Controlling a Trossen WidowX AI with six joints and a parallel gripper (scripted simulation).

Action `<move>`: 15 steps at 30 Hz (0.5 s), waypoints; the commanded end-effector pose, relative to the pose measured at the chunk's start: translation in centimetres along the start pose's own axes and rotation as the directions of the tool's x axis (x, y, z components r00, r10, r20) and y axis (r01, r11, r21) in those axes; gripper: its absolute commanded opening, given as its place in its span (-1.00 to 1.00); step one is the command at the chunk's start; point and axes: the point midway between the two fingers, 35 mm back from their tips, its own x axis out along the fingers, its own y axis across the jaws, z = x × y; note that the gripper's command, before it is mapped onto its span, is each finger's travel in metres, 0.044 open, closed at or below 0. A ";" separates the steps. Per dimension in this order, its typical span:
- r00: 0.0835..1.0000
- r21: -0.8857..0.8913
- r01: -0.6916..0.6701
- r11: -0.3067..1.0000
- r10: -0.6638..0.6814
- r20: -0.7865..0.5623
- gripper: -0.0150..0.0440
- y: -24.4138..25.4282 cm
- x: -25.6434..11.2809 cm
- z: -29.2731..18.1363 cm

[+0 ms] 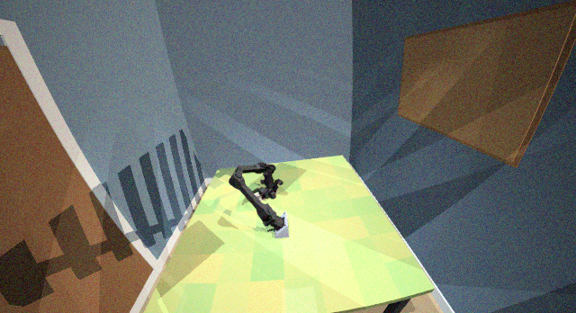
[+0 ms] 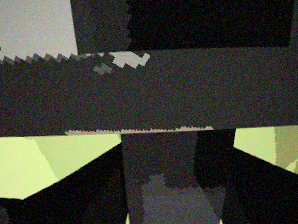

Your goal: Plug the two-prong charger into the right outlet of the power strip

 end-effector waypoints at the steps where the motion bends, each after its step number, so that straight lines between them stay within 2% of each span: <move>1: 1.000 -0.023 0.004 1.000 -0.004 0.021 -0.49 0.0 0.0 1.2; 15: 1.000 -0.023 0.004 1.000 -0.004 0.021 -0.49 0.0 0.1 1.3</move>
